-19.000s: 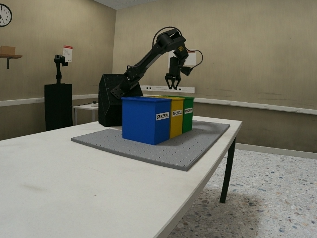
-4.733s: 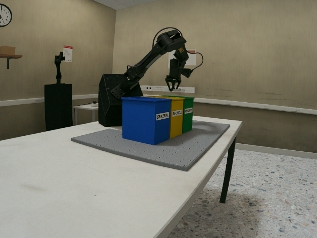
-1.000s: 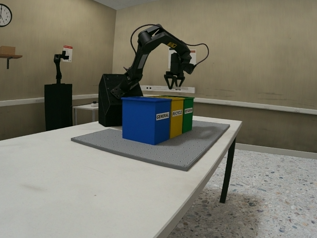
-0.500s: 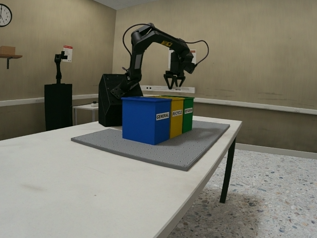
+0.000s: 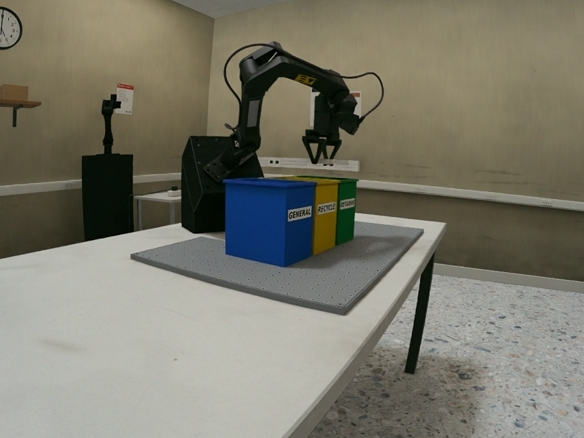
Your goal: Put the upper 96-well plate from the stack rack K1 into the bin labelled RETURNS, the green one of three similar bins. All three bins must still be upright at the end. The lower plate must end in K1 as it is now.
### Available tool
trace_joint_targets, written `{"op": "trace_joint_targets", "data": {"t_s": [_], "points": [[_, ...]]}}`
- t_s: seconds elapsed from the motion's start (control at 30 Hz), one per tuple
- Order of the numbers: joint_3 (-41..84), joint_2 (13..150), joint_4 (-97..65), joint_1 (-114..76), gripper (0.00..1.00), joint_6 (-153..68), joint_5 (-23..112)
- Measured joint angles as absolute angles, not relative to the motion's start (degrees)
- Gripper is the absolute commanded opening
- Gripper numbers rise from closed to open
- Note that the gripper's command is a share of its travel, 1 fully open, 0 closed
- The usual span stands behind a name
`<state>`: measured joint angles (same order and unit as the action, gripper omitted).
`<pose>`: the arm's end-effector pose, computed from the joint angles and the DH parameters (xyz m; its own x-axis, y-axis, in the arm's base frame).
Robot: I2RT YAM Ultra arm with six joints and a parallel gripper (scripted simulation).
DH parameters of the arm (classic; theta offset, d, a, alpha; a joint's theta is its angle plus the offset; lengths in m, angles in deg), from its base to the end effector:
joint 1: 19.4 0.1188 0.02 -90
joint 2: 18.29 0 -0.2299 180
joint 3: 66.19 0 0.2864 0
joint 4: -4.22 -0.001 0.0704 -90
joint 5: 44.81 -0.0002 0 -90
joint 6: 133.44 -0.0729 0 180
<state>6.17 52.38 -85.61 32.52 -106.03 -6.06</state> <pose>0.1881 0.1495 0.2282 -0.7073 -0.0018 -0.7069 0.3276 0.8853 -0.3300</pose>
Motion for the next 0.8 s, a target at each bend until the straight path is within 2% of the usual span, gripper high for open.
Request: {"op": "trace_joint_targets", "data": {"t_s": [0.8], "points": [[6.17,52.73,-85.61,32.52,0.00,-106.44,-6.06]]}}
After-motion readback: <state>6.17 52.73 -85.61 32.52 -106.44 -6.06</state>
